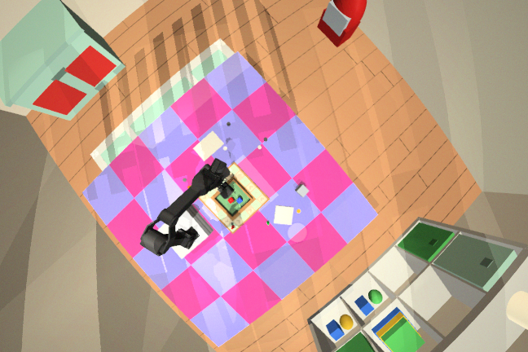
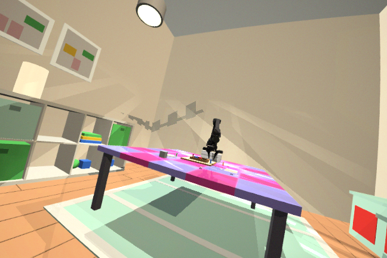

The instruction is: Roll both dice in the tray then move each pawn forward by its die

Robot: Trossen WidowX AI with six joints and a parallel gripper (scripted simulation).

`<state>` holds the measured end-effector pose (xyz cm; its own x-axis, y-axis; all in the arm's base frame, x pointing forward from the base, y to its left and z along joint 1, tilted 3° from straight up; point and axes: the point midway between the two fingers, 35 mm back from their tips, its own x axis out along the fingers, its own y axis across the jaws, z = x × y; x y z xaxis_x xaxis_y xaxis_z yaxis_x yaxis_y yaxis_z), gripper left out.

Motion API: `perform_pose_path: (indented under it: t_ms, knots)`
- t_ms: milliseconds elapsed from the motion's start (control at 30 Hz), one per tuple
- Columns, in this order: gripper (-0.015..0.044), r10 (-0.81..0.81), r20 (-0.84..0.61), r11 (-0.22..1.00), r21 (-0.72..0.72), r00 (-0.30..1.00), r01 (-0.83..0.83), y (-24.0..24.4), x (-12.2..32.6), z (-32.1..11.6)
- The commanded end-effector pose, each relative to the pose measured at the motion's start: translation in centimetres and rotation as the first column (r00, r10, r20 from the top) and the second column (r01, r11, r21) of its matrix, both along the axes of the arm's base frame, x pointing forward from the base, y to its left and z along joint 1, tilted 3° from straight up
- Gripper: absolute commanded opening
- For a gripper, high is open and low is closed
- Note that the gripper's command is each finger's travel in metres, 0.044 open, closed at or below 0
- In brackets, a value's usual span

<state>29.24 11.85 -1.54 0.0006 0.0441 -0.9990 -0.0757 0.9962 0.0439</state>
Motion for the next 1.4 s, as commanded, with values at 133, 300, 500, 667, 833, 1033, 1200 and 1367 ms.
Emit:
perform_pose_path:
  t_ms: [133, 300, 500, 667, 833, 1033, 1200, 1367]
  knots:
    - [0.0200, -0.004, -0.007, 1.000, 0.001, 1.000, 0.004, 0.1, -0.2, -1.5]
    - [0.0200, -0.005, -0.006, 1.000, 0.001, 1.000, 0.005, 0.1, -0.2, -2.3]
    - [0.0147, -0.006, -0.006, 1.000, 0.000, 1.000, 0.006, 0.1, -0.3, -2.7]
    - [0.0036, -0.006, -0.006, 1.000, 0.000, 1.000, 0.006, 0.1, -0.3, -2.7]
    - [0.0003, -0.006, -0.006, 1.000, 0.000, 1.000, 0.006, 0.1, -0.3, -2.7]
    - [0.0000, -0.006, -0.006, 1.000, 0.000, 1.000, 0.006, 0.1, 0.0, -1.5]
    - [0.0000, -0.006, -0.005, 1.000, 0.000, 1.000, 0.006, -0.2, 0.3, 2.7]
    - [0.0000, -0.006, -0.005, 1.000, 0.000, 1.000, 0.006, -0.7, 0.1, 7.0]
